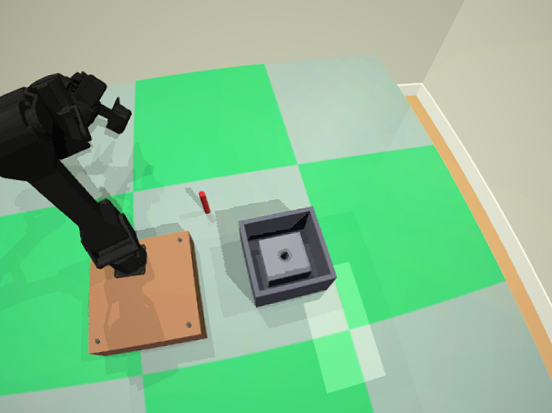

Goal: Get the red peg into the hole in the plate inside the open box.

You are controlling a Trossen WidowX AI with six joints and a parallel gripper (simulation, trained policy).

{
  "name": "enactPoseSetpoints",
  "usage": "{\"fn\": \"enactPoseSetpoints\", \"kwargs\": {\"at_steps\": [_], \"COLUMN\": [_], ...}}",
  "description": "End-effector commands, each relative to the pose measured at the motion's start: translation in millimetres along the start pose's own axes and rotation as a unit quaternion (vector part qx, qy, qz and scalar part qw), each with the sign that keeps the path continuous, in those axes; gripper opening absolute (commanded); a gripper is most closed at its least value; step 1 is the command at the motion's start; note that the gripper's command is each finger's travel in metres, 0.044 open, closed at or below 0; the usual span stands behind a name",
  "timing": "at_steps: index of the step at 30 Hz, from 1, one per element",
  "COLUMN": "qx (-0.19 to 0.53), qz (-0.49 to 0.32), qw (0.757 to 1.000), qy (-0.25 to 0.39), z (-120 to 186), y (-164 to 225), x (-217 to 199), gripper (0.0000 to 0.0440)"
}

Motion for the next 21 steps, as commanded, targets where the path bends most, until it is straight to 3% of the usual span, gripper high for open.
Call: {"fn": "enactPoseSetpoints", "kwargs": {"at_steps": [1, 3, 11, 21], "qx": [-0.001, -0.004, -0.015, -0.046], "qz": [0.002, 0.004, -0.004, -0.048], "qw": [1.0, 1.0, 0.996, 0.983], "qy": [0.004, 0.015, 0.083, 0.17], "z": [-2.3, -7.8, -24.3, 0.7], "y": [-4.5, -16.4, -93.3, -193.7], "x": [-0.5, -3.2, -33.3, -87.8], "gripper": [0.0416, 0.0438, 0.044, 0.044]}}
Point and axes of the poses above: the point midway between the two fingers, 35 mm back from their tips, its own z axis back along the fingers, its own x axis across the jaws, y = z × x, the point moved 3 cm from there along z, back along the fingers, and after that the axes turned 2 degrees about z, right-handed, at the moved point
